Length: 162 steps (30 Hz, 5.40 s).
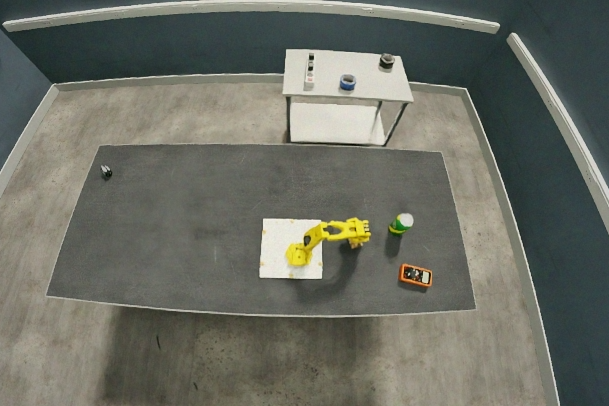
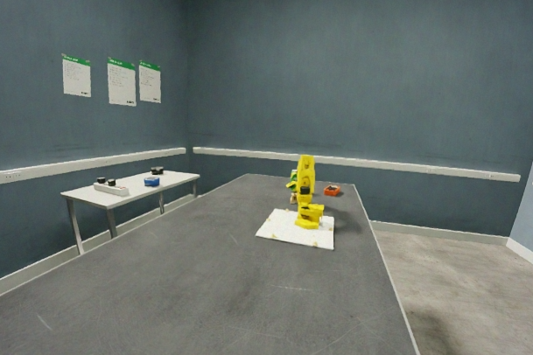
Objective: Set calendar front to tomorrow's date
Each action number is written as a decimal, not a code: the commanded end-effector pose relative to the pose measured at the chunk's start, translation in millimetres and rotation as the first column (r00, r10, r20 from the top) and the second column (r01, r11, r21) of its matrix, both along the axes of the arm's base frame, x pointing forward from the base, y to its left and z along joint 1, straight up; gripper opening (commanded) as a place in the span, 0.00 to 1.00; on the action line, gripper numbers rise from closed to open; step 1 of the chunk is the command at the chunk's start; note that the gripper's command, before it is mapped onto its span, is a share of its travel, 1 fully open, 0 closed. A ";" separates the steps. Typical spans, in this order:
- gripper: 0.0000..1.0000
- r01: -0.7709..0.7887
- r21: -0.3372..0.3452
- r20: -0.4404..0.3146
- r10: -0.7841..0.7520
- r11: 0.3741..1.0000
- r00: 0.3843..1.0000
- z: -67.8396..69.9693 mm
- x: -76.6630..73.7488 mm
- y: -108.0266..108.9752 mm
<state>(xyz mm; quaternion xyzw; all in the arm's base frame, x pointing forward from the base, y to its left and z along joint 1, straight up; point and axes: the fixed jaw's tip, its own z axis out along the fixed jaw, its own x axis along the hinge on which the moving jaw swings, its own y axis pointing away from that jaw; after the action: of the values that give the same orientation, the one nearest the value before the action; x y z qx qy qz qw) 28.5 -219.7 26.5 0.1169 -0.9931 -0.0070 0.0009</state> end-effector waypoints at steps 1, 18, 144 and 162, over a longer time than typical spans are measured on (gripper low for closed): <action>0.00 -0.001 0.012 0.000 0.001 1.000 1.000 -4.9 -1.3 2.2; 0.00 -0.001 0.012 0.000 0.001 1.000 1.000 -9.0 -1.3 2.4; 0.36 0.013 -0.063 0.014 -0.012 0.998 1.000 55.6 15.9 8.2; 0.36 0.086 -0.109 0.080 -0.077 0.990 0.994 76.8 81.3 63.3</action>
<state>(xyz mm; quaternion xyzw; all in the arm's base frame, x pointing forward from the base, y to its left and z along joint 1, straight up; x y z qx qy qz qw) 102.1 -168.5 98.9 0.0870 -0.9948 0.0478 -0.0220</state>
